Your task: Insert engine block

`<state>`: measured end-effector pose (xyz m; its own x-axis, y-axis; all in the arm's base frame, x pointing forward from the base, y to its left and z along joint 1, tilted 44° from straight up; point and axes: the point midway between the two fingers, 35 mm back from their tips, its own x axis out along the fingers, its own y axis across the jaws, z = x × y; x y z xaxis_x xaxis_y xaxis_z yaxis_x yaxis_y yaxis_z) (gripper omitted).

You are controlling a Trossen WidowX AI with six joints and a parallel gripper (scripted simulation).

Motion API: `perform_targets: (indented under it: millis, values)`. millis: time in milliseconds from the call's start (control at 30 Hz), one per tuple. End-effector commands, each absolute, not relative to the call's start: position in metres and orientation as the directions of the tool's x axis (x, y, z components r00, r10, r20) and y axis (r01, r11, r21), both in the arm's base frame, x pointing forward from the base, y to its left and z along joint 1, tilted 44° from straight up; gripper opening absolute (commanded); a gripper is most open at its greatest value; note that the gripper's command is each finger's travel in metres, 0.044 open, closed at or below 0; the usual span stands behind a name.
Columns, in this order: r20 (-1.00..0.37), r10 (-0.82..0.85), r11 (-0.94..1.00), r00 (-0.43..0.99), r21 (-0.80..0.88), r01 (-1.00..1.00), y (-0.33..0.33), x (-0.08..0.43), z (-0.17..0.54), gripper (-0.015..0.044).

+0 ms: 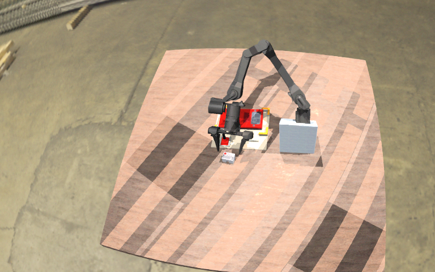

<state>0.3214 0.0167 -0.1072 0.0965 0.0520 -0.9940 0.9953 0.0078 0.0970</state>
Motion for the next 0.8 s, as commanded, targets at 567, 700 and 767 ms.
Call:
perform_targets:
  millis: [567,700,767]
  values:
    - [-0.966,-0.256,0.501,-0.045,-0.172,0.848,0.038,0.320,-0.108,0.0440]
    - [-0.946,-0.320,0.575,-0.056,-0.241,0.782,0.042,0.320,-0.106,0.0440]
    - [-0.934,-0.352,0.608,-0.059,-0.276,0.744,0.044,0.320,-0.105,0.0440]
